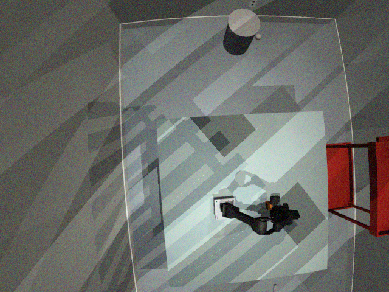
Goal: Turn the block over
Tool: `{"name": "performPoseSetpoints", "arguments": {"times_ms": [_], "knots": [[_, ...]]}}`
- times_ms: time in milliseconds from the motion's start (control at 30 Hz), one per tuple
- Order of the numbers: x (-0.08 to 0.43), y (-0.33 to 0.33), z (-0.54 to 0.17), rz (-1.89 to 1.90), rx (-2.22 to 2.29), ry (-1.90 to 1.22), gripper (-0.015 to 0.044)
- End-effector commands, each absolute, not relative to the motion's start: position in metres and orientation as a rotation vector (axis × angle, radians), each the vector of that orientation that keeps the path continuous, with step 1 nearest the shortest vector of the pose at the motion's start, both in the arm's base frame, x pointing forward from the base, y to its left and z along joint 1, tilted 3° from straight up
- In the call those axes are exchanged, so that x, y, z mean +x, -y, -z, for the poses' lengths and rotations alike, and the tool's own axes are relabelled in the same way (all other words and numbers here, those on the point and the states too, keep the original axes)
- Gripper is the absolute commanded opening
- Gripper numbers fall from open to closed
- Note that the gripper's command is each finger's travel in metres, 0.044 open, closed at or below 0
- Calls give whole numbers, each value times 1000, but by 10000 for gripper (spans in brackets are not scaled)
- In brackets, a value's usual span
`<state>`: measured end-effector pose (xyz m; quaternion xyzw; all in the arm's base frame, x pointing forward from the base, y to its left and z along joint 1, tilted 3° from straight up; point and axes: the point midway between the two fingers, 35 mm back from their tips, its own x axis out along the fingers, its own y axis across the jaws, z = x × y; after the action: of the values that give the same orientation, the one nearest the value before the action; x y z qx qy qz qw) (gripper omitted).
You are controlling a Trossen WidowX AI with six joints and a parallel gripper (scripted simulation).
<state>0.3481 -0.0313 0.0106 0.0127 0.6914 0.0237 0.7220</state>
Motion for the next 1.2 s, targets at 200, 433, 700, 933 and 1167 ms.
{"name": "performPoseSetpoints", "arguments": {"times_ms": [200,433,700,933,1167], "knots": [[348,33,-29,-48,31,-1527,0],[347,33,-40,-48,30,-1524,0],[349,33,-35,-43,36,-1405,0],[349,34,-32,-40,40,-1292,0],[348,34,-31,-38,41,-1178,0]]}}
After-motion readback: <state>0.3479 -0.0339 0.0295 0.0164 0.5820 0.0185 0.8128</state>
